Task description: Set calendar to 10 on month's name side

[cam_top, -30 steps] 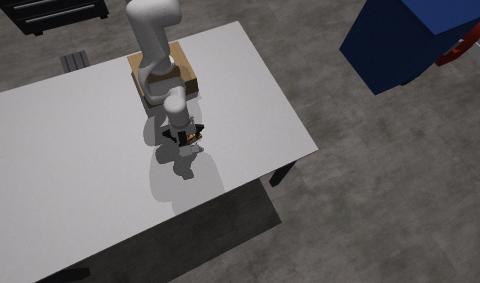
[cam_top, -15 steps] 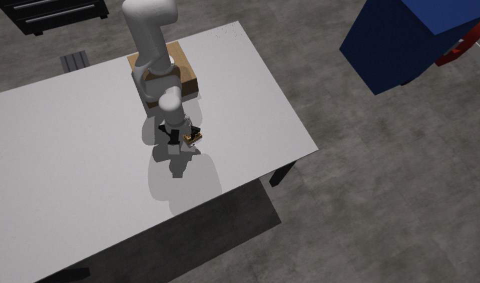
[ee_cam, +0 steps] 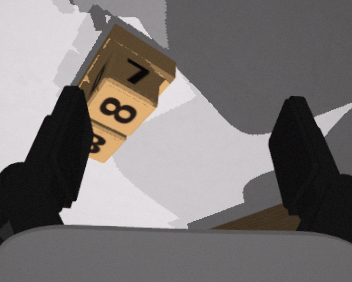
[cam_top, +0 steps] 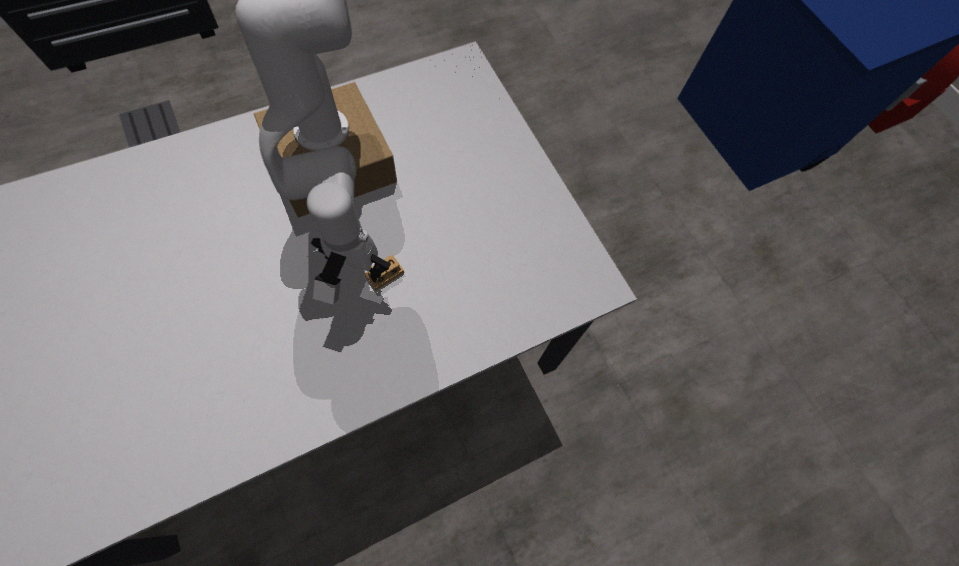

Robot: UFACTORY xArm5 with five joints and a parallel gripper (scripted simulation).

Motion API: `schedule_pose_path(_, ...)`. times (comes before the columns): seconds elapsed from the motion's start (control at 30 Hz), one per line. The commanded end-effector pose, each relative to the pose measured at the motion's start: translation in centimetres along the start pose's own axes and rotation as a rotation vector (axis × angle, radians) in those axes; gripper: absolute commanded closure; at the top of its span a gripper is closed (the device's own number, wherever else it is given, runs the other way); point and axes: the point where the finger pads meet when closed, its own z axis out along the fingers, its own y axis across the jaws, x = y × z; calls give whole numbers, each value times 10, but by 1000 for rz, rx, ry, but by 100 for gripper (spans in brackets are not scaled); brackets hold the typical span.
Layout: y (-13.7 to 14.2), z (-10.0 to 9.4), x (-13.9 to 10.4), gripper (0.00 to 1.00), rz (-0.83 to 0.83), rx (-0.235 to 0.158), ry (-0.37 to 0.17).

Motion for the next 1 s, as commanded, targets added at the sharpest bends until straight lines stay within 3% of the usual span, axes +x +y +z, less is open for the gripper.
schedule_pose_path(0.0, 2, -1, 1, 0, 20, 2, 2)
schedule_pose_path(0.27, 13, -1, 0, 0, 272, 4, 2)
schedule_pose_path(0.97, 17, -1, 0, 0, 272, 4, 1)
